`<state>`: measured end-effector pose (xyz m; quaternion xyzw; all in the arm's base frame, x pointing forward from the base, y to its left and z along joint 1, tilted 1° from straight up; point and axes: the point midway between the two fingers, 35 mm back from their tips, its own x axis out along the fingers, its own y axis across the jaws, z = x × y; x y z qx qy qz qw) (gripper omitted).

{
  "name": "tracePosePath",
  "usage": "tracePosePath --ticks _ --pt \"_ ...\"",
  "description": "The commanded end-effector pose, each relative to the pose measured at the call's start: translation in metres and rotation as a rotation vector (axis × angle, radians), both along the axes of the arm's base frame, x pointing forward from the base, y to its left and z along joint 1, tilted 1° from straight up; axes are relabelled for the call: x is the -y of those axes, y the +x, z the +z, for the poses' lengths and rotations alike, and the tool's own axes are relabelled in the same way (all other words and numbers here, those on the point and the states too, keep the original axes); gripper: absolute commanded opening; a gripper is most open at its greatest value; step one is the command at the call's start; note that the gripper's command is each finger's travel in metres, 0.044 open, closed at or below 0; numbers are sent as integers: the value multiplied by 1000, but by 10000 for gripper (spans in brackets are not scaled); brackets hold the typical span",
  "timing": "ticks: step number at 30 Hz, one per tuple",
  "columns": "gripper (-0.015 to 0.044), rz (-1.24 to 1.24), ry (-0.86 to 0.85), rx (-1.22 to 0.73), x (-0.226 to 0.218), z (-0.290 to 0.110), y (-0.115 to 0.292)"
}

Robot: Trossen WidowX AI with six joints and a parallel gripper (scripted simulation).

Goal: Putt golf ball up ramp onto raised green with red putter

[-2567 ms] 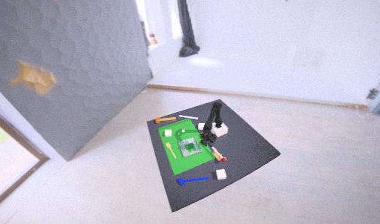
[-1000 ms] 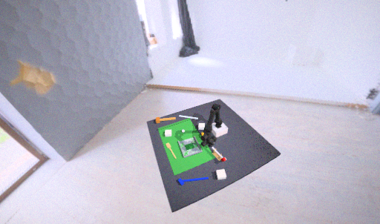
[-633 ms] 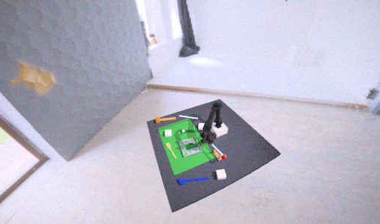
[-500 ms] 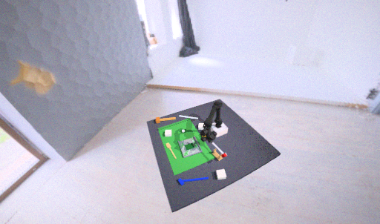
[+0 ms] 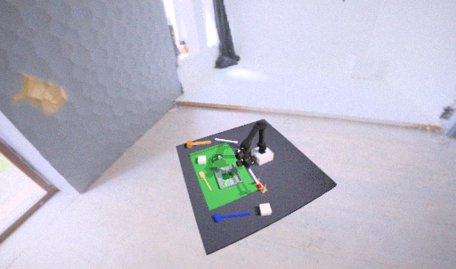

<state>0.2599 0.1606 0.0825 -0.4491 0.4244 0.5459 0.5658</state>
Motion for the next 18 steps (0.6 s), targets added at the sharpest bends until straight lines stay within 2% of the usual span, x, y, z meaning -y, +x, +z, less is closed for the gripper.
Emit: tracePosePath --ticks 1,18 --pt "0 -94 -5 -6 16 1 10" --pt "0 -480 -48 -30 105 4 38"
